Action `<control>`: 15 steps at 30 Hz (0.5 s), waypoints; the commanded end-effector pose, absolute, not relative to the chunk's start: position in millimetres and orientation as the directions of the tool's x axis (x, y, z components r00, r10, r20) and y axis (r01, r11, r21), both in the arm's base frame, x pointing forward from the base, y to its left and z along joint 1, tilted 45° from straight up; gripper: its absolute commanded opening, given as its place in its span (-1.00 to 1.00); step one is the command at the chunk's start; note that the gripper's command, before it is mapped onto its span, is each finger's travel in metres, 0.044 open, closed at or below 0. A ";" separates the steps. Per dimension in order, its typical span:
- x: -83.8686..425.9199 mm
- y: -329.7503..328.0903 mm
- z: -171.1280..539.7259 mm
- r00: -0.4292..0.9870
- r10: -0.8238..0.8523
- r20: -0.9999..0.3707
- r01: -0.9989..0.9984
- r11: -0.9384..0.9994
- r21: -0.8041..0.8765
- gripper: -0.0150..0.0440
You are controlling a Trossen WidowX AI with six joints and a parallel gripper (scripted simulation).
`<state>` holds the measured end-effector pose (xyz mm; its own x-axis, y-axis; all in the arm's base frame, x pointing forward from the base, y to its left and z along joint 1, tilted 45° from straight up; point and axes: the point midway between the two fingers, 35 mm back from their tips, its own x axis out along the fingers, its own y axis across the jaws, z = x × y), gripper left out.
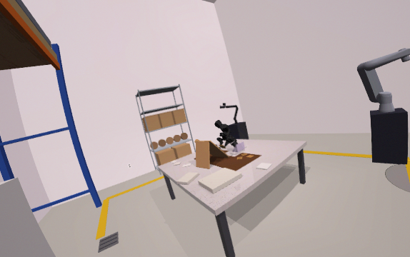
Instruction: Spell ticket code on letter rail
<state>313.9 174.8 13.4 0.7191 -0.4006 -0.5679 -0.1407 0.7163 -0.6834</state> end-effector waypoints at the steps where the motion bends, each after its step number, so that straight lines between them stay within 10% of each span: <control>1: 314.2 173.7 14.9 0.719 -0.398 -0.570 -0.145 0.716 -0.683 -0.49; 15: 315.3 168.7 19.7 0.719 -0.398 -0.569 -0.145 0.716 -0.683 -0.49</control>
